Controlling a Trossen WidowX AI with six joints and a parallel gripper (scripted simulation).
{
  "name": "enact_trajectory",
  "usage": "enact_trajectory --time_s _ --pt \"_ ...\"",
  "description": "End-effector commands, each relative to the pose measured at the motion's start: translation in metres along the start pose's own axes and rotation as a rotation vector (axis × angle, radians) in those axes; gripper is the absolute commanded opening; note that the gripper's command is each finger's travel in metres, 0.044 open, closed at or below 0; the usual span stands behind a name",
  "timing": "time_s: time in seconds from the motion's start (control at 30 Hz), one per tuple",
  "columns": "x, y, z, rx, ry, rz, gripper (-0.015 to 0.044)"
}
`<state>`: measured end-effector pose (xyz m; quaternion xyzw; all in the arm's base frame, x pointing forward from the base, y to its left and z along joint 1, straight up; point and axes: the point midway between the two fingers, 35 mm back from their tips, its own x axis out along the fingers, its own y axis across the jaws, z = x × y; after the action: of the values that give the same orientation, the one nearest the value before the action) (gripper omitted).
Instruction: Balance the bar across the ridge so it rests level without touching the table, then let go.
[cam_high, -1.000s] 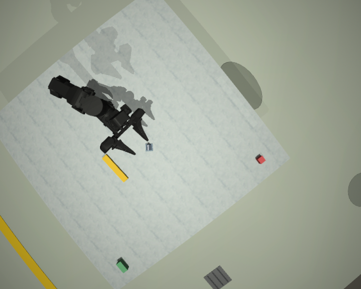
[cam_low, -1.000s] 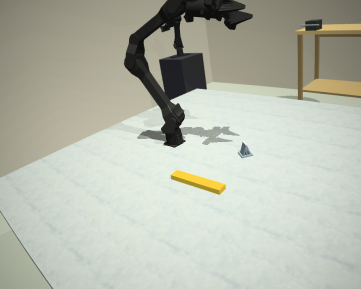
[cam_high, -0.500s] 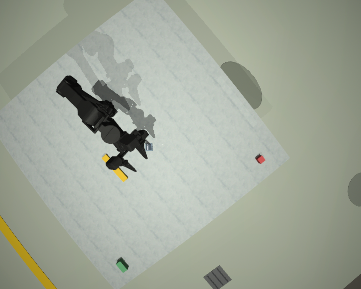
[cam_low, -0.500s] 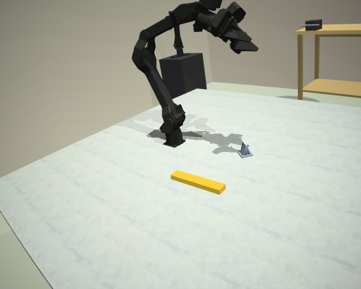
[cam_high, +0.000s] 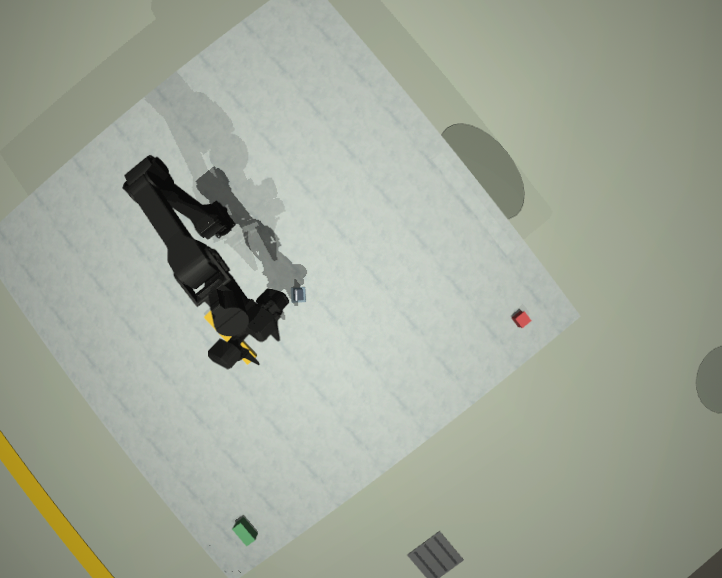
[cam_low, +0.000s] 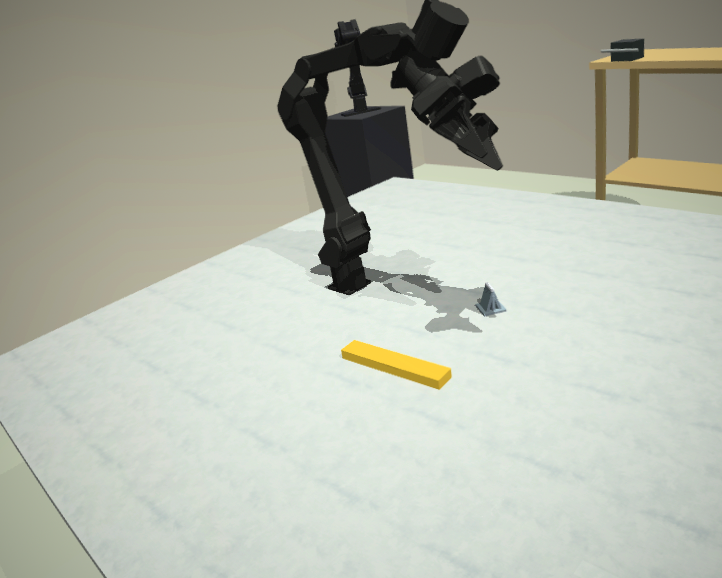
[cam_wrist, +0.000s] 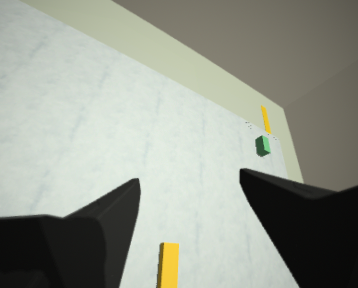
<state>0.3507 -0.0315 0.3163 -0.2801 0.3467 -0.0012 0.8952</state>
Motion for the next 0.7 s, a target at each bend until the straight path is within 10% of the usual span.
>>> enact_trajectory --time_s 0.0,0.67 --pt "0.018 -0.004 -0.024 0.011 0.088 0.024 0.0315" --pt "0.07 -0.015 -0.151 0.121 0.491 0.198 0.0315"
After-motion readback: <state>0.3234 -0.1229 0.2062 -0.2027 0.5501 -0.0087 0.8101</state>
